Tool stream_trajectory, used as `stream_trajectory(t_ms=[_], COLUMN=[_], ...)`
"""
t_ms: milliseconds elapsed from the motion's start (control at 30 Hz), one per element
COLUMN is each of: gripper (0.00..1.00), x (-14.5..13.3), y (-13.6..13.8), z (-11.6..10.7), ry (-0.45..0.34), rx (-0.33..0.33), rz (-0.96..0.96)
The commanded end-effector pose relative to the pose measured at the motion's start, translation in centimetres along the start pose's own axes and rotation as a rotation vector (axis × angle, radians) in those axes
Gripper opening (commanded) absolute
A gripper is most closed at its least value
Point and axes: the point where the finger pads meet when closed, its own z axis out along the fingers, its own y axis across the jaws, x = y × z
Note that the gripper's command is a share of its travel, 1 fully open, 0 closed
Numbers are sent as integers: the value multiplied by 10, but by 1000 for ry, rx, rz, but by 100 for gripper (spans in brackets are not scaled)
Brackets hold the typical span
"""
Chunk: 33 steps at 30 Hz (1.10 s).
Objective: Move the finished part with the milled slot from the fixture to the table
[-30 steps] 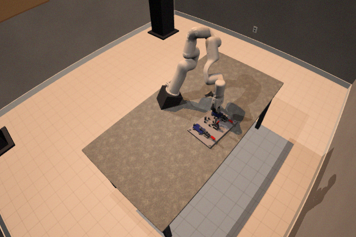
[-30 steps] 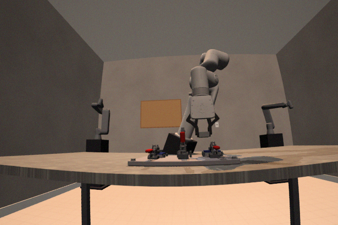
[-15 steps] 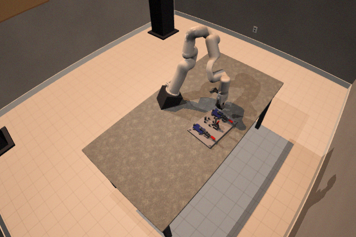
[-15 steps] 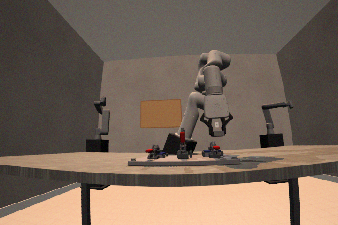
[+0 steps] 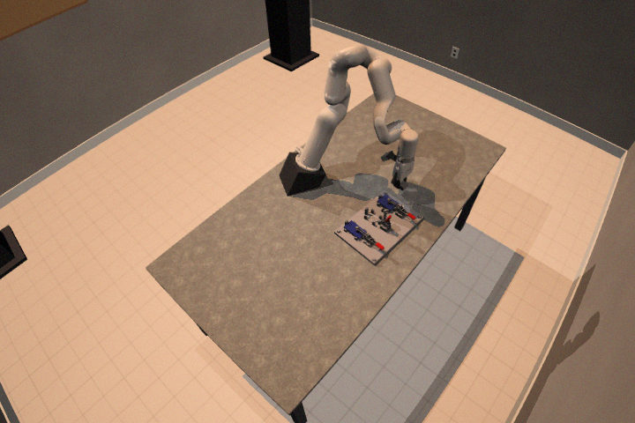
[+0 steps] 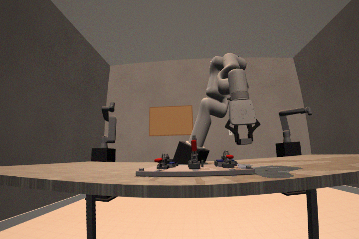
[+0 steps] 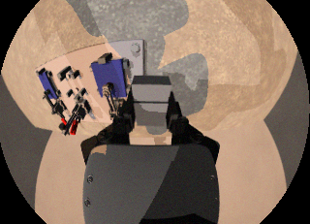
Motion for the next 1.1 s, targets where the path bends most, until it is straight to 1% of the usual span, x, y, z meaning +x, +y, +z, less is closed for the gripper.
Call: stream_trajectory(t_ms=[0,133,500,1067], gripper=[0,0,0,0], x=[-1,-1,-1,-1], y=[11,21,33,35], z=[-1,-1,-1,-1], ry=[-3,-3,-3,-3], rx=[1,1,1,1], rz=[0,0,0,0])
